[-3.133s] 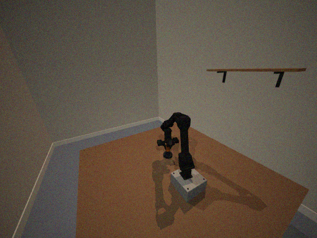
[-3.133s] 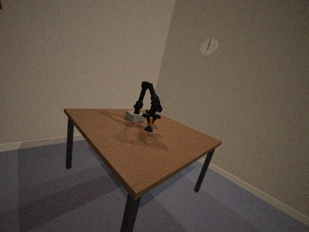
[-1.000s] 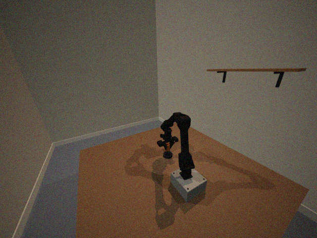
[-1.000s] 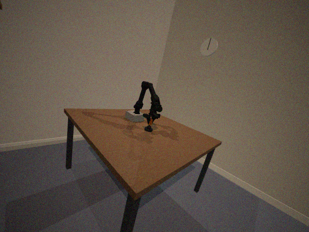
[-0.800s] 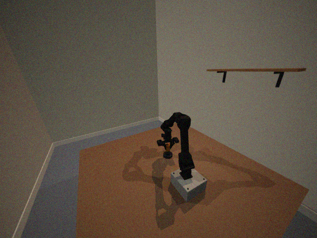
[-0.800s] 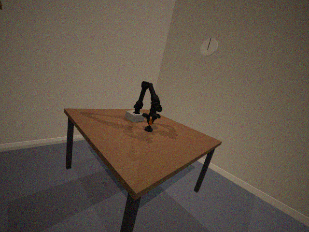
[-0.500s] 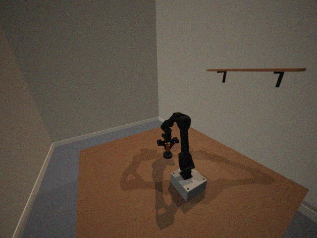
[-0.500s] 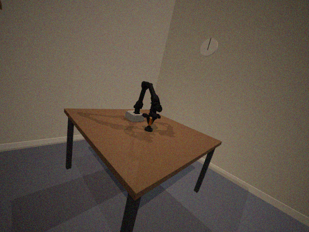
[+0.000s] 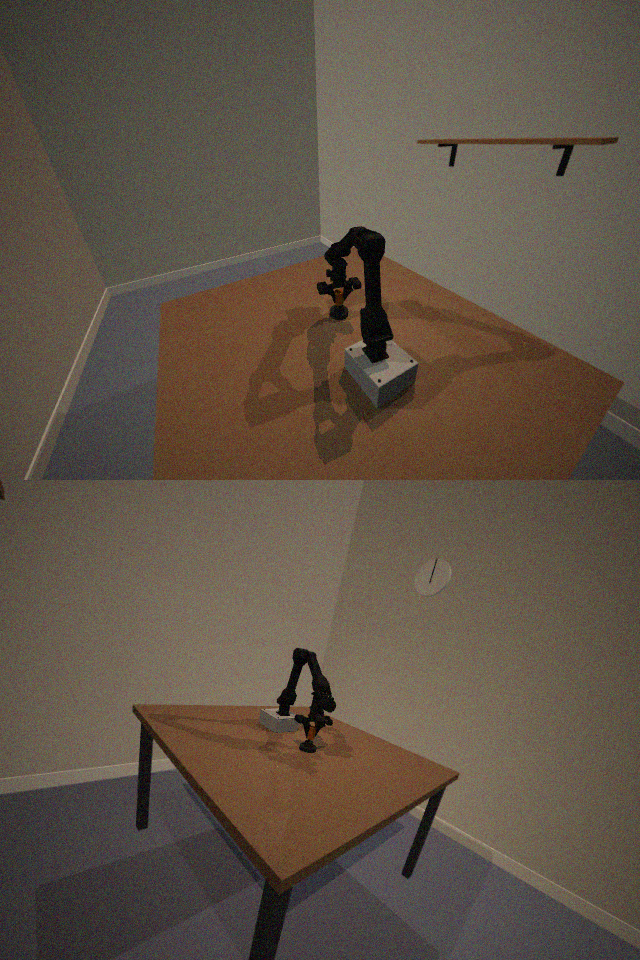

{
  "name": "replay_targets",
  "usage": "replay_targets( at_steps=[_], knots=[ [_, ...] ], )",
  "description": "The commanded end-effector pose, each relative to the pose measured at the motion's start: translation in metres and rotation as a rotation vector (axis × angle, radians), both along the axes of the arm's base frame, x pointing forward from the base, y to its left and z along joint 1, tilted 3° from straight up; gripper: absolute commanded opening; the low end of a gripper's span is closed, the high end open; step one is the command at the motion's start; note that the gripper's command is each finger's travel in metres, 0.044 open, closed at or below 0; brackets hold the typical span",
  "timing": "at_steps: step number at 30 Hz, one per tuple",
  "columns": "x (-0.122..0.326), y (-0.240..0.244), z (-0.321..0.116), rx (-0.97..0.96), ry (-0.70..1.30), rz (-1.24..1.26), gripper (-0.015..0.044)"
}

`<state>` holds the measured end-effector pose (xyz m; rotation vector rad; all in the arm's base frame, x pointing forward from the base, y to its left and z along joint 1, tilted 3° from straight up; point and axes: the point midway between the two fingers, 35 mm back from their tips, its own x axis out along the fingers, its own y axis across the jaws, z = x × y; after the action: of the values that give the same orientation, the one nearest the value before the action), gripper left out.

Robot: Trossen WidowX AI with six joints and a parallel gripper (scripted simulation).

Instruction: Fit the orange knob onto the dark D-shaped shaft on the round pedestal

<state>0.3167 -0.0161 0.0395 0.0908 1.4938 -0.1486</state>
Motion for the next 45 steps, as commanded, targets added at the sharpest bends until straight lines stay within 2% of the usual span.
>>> replay_targets(
  at_steps=[1,8,15,45],
  knots=[
    [-0.0004,-0.0001,-0.0004,-0.001,-0.001,-0.006,0.0000],
    [-0.0017,0.0002,0.0050,0.000,-0.001,-0.015,0.0000],
    [0.0000,0.0001,0.0057,0.014,-0.010,-0.215,0.0000],
    [-0.0022,-0.0001,0.0049,0.014,-0.010,-0.215,0.0000]
  ],
)
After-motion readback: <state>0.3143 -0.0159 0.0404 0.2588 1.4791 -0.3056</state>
